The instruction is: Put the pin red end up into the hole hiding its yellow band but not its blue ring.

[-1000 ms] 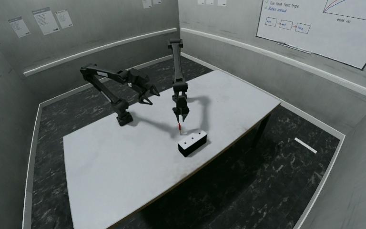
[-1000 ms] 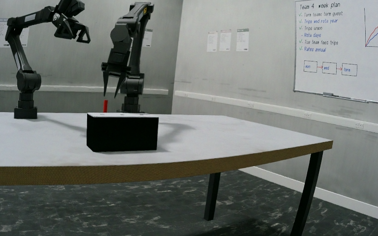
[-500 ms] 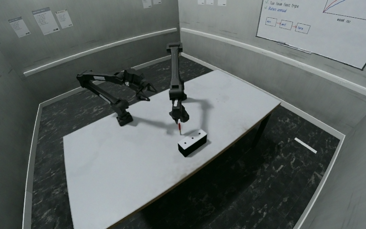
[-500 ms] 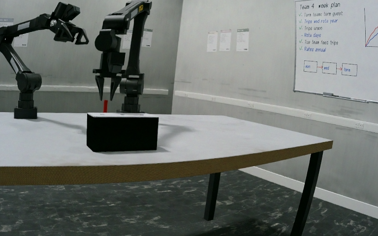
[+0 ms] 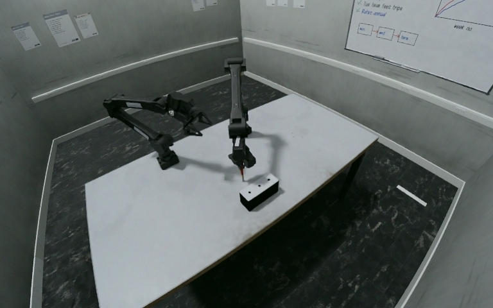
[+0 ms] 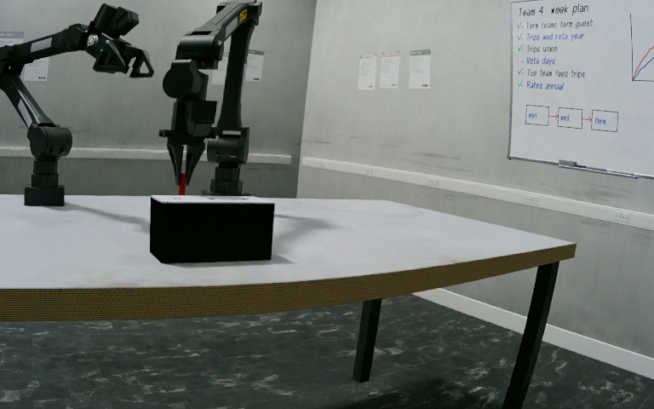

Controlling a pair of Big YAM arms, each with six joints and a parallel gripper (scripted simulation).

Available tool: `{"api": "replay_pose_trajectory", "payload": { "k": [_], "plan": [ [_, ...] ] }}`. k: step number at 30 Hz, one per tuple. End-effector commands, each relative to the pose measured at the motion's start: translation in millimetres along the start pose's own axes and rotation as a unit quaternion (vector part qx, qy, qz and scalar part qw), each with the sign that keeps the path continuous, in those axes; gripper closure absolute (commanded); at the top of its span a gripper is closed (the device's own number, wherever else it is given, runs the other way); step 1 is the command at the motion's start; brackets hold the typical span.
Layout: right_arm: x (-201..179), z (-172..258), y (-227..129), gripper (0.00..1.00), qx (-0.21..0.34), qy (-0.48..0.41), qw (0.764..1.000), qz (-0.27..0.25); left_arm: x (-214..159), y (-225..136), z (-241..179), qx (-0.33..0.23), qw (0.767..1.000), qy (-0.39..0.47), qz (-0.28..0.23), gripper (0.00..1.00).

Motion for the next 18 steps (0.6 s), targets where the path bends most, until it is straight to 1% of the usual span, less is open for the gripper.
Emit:
{"api": "replay_pose_trajectory", "payload": {
  "k": [1,2,7,9,13,17,18],
  "plan": [
    [4.7,3.0,1.5,0.0,0.003,0.004,1.0,-0.009,18.6,-19.9,-7.2,-0.013,1.0,-0.009,-0.027,0.84],
    [4.7,3.0,1.5,0.0,0.003,0.004,1.0,-0.009,18.6,-19.9,-7.2,-0.013,1.0,-0.009,-0.027,0.84],
    [4.7,3.0,1.5,0.0,0.003,0.004,1.0,-0.009,17.5,-18.9,-6.8,-0.012,1.0,-0.005,-0.026,0.94],
    [4.7,3.0,1.5,0.0,0.003,0.004,1.0,-0.009,16.2,-19.2,-6.1,-0.011,1.0,-0.006,-0.024,0.95],
    [47.3,-4.5,-6.2,0.0,-0.01,0.016,0.999,-0.043,15.1,-41.1,-5.7,-0.015,0.999,-0.006,-0.031,0.95],
    [58.4,-6.8,-7.5,0.0,-0.013,0.017,0.998,-0.052,14.1,-69.5,-5.2,-0.015,0.999,-0.005,-0.032,0.95],
    [58.4,-6.8,-7.5,0.0,-0.013,0.017,0.998,-0.052,14.1,-69.5,-5.2,-0.015,0.999,-0.005,-0.032,0.95]
  ]
}}
Point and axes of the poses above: on each arm, the point where the finger pads meet when closed, its own y axis out along the fingers, its own z axis across the jaws, x = y × z, the point moved 1 cm from there along -y, back along the fingers, and after that the axes turned 2 degrees about y, right-handed, at the moved point
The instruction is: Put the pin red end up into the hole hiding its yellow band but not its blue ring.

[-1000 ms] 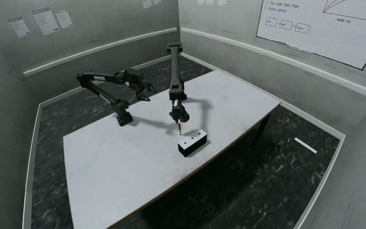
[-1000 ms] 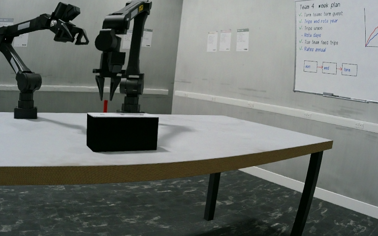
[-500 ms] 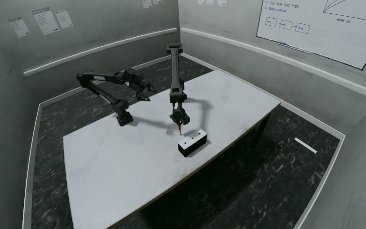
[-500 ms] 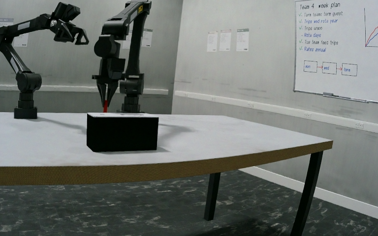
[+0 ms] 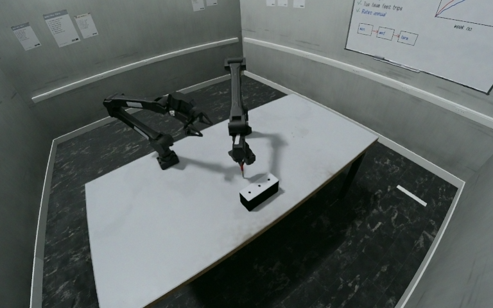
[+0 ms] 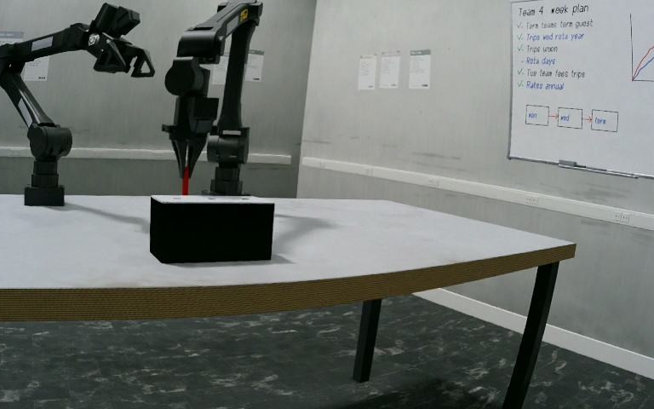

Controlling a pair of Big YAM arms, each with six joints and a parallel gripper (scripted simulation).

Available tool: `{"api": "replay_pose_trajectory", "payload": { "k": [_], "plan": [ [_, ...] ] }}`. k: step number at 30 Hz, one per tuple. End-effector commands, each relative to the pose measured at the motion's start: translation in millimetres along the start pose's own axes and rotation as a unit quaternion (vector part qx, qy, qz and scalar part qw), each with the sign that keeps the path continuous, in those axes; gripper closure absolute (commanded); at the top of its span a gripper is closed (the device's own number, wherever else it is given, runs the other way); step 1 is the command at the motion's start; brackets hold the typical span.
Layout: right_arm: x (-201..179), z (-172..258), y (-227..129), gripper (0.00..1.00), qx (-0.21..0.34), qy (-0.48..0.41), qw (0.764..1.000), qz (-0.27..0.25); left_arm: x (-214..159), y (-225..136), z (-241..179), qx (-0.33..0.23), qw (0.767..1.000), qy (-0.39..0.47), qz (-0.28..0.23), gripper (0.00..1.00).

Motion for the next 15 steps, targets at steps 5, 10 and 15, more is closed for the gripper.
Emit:
{"api": "replay_pose_trajectory", "payload": {
  "k": [5,10,15],
  "plan": [
    [57.3,-4.2,-11.6,0.0,-0.006,0.011,0.998,-0.054,30.0,-97.0,-5.3,-0.029,0.998,-0.004,-0.057,0.95],
    [57.3,-4.2,-11.6,0.0,-0.006,0.011,0.998,-0.054,46.0,-125.0,-2.2,-0.022,0.999,-0.002,-0.045,0.95],
    [41.4,2.3,4.3,0.0,-0.01,0.013,0.997,-0.07,67.1,-140.7,1.9,-0.021,0.999,-0.006,-0.042,0.95]
  ]
}}
Point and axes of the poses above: on each arm, the point where the finger pads meet when closed, its own y axis out along the fingers, its own z axis across the jaws, x = y × z, the point moved 1 cm from there along -y, back along the fingers, and after that the axes turned 2 degrees about y, right-handed, at the moved point
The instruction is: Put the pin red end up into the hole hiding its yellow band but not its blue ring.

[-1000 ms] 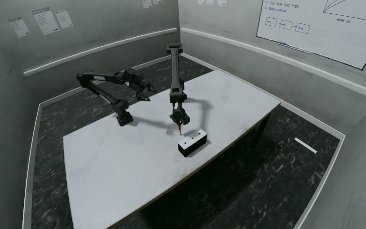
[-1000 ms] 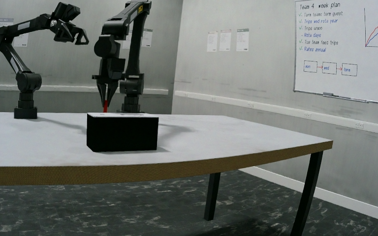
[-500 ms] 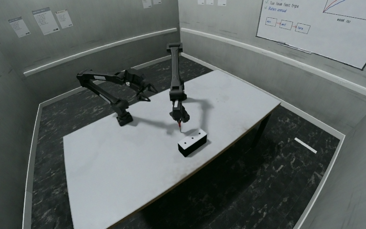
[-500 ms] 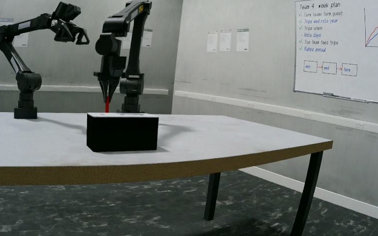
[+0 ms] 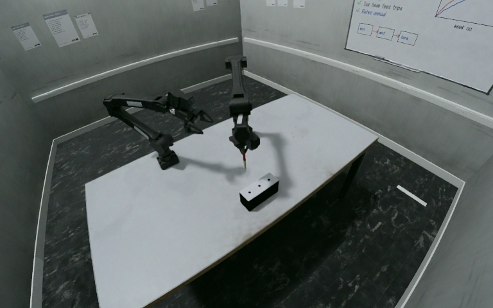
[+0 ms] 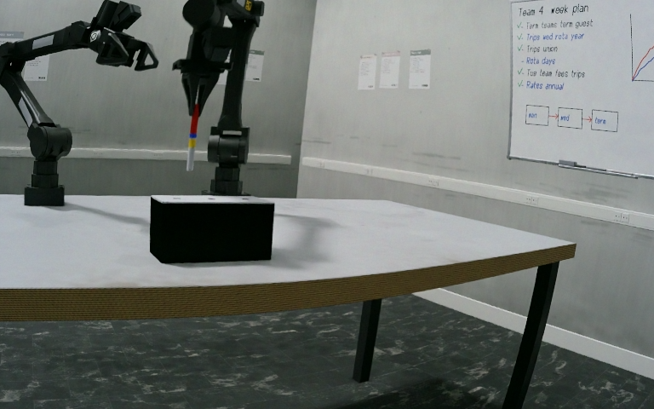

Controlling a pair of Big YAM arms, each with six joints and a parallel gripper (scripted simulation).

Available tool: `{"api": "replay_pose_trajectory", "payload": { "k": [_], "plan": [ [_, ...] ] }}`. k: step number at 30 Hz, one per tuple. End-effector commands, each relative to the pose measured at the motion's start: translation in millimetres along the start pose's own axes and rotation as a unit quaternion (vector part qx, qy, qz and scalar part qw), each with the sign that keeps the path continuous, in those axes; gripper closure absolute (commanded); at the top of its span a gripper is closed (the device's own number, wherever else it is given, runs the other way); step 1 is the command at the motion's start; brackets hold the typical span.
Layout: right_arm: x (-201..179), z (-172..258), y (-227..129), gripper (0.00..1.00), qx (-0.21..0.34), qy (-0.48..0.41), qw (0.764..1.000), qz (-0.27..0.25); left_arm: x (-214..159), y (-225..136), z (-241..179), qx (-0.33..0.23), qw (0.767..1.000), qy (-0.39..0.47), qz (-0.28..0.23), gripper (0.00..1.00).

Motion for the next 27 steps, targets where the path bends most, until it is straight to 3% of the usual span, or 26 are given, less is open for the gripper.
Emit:
{"api": "replay_pose_trajectory", "payload": {
  "k": [1,3,12,20,27],
  "plan": [
    [14.0,4.9,9.6,0.0,-0.007,0.01,0.999,-0.044,38.1,-25.1,1.3,-0.007,1.0,-0.004,-0.016,0.95],
    [14.0,4.9,9.6,0.0,-0.007,0.01,0.999,-0.044,38.1,-25.1,1.3,-0.007,1.0,-0.004,-0.016,0.95],
    [26.6,-4.4,18.4,0.0,-0.068,0.028,0.989,-0.129,104.8,-30.6,12.6,-0.008,0.999,-0.034,-0.017,0.95],
    [32.8,-10.1,21.9,0.0,-0.08,0.024,0.986,-0.142,121.8,-24.3,12.9,-0.011,0.999,-0.042,-0.025,0.95],
    [24.1,-19.4,78.6,0.0,-0.072,0.023,0.979,-0.187,118.0,-2.5,10.5,-0.009,0.999,-0.039,-0.02,0.95]
  ]
}}
Point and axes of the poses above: on each arm, the point where the finger pads meet when closed, its own y axis out along the fingers, its own z axis across the jaws, x = y × z, the point moved 1 cm from there along -y, back along the fingers, and after that the axes turned 2 degrees about y, right-handed, at the moved point
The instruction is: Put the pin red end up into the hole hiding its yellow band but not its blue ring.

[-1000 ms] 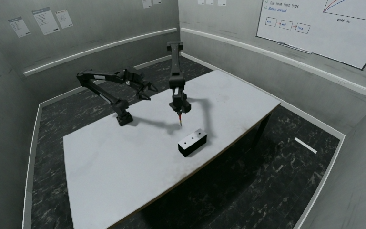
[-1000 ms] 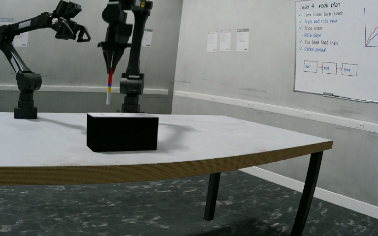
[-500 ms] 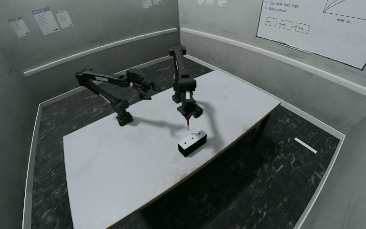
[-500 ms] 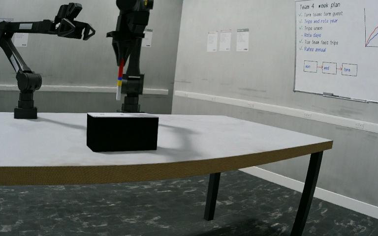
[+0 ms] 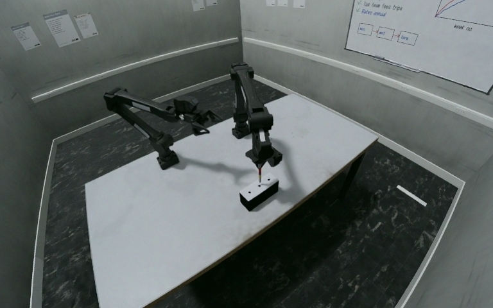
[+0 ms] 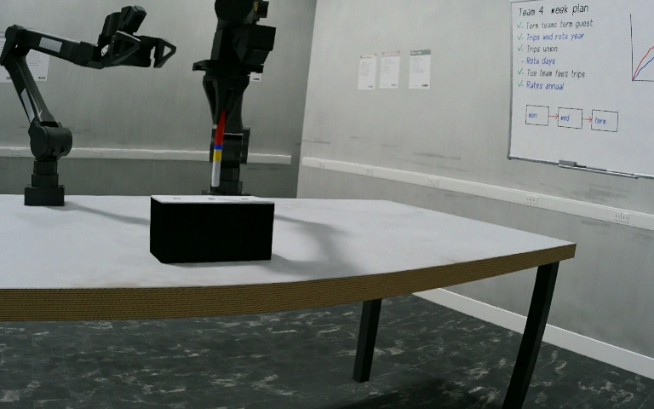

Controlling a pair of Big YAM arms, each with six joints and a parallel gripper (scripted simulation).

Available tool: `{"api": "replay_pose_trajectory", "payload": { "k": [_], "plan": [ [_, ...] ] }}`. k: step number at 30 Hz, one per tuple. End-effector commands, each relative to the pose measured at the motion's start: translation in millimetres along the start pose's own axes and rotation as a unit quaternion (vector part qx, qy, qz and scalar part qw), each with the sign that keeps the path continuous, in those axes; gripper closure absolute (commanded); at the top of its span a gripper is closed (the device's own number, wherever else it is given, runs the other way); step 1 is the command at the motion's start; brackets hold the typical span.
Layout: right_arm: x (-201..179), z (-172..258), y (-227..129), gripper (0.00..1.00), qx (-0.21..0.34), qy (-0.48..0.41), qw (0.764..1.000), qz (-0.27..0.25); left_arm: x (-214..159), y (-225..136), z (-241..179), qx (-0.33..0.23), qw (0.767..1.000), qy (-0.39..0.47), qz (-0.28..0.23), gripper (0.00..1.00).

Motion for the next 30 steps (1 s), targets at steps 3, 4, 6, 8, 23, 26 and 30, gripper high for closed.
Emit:
{"api": "replay_pose_trajectory", "payload": {
  "k": [3,4,6,8,23,26,30],
  "plan": [
    [-41.8,-11.9,54.4,0.0,0.0,-0.006,0.999,-0.039,12.2,-13.7,-9.1,-0.014,0.999,0.007,-0.032,0.95],
    [-47.3,-13.0,61.6,0.0,0.003,-0.005,0.999,-0.047,8.4,-11.6,-7.3,-0.013,0.999,0.007,-0.029,0.95],
    [-60.8,-16.4,70.9,0.0,0.008,-0.006,0.998,-0.06,7.8,-10.4,-7.0,-0.012,1.0,0.007,-0.027,0.95],
    [-75.2,-20.3,77.2,0.0,0.013,-0.007,0.997,-0.071,6.8,-9.6,-6.9,-0.011,1.0,0.009,-0.026,0.95],
    [-126.9,-36.5,85.0,0.0,0.033,-0.015,0.993,-0.116,5.6,9.8,-11.7,-0.009,1.0,0.015,-0.02,0.95],
    [-129.3,-37.0,84.8,0.0,0.034,-0.014,0.992,-0.117,6.6,12.9,-12.2,-0.009,1.0,0.015,-0.02,0.95],
    [-120.8,-36.8,85.2,0.0,0.034,-0.013,0.991,-0.126,4.8,9.0,-12.3,-0.012,1.0,0.012,-0.026,0.95]
  ]
}}
Point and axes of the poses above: on each arm, the point where the finger pads meet when closed, its own y axis out along the fingers, its own z axis across the jaws, x = y × z, the point moved 1 cm from there along -y, back along the fingers, and after that the axes turned 2 degrees about y, right-handed, at the moved point
